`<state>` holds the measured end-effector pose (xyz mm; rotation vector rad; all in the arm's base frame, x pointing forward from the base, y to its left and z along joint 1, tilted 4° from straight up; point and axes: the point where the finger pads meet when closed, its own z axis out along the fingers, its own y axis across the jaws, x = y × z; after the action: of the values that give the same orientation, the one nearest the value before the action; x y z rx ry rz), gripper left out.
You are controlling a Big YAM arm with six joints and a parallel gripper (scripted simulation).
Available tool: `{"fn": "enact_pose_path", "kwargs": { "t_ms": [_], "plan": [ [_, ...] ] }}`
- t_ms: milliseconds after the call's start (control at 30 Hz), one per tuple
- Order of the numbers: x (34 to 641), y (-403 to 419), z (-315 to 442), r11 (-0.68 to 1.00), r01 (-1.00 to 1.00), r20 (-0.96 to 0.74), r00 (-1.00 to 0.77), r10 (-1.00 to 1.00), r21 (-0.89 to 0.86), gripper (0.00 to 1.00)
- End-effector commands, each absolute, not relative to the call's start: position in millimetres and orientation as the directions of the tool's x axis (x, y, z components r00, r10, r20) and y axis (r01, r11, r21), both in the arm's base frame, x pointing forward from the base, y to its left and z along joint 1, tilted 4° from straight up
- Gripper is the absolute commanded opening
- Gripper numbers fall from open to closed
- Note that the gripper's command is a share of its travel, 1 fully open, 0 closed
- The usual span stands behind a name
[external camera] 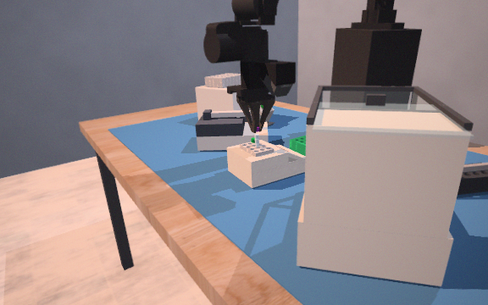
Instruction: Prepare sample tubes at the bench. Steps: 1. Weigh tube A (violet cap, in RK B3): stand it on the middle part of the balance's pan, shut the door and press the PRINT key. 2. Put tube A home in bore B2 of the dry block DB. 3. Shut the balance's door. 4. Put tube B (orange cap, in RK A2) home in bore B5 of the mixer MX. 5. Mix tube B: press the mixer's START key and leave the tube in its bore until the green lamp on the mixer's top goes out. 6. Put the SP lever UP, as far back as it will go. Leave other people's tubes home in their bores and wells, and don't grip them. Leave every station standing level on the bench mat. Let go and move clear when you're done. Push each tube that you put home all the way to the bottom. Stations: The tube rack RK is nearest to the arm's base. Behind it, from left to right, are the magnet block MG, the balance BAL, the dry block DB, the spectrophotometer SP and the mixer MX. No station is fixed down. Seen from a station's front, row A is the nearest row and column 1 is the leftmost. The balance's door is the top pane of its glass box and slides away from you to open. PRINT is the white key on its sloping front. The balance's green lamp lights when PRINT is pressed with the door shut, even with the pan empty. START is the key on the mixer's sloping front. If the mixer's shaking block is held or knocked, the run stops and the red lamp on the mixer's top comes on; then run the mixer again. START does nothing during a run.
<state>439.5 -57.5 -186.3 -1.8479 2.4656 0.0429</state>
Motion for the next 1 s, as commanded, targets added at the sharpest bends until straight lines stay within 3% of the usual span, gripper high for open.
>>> {"fn": "enact_pose_path", "kwargs": {
  "t_ms": [0, 967],
  "plan": [
    [451.8, -56.6, -186.7, 0.284, -0.958, -0.069, -0.281, -0.957, -0.031, 0.09],
    [442.9, -56.4, -180.7, 0.284, -0.958, -0.070, -0.281, -0.957, -0.038, 0.09]
  ]
}}
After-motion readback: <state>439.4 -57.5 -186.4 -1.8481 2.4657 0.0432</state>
